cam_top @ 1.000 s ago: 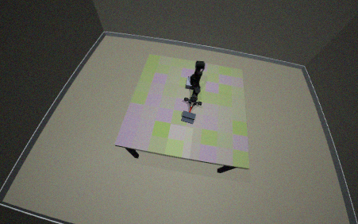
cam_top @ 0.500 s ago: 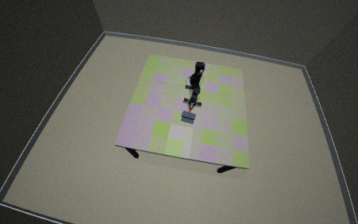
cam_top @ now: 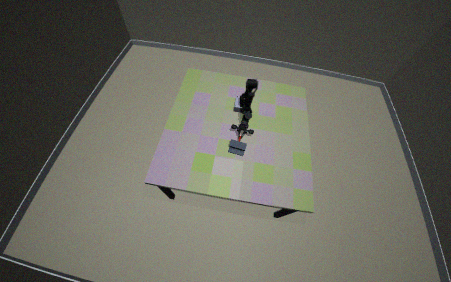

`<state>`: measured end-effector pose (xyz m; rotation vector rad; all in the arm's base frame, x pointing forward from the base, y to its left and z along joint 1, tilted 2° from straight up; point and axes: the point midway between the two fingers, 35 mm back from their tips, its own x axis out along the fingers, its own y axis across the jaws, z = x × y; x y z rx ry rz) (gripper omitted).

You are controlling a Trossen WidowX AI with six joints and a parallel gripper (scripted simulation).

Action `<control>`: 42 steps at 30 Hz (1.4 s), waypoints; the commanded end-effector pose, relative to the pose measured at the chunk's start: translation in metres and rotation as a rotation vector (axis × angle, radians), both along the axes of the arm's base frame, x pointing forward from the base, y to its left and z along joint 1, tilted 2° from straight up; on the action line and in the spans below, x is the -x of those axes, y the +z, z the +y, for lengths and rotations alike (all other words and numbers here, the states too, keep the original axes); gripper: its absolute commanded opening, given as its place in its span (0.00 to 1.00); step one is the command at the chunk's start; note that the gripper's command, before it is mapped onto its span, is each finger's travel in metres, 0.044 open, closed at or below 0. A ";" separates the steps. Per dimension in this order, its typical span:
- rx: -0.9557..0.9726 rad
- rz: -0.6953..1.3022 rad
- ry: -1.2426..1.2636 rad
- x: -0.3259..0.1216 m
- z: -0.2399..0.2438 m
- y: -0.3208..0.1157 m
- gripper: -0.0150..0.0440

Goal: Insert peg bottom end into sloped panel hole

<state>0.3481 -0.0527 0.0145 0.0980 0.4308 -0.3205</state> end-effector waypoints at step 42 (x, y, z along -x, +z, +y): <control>0.000 -0.001 0.000 -0.006 -0.001 -0.001 0.97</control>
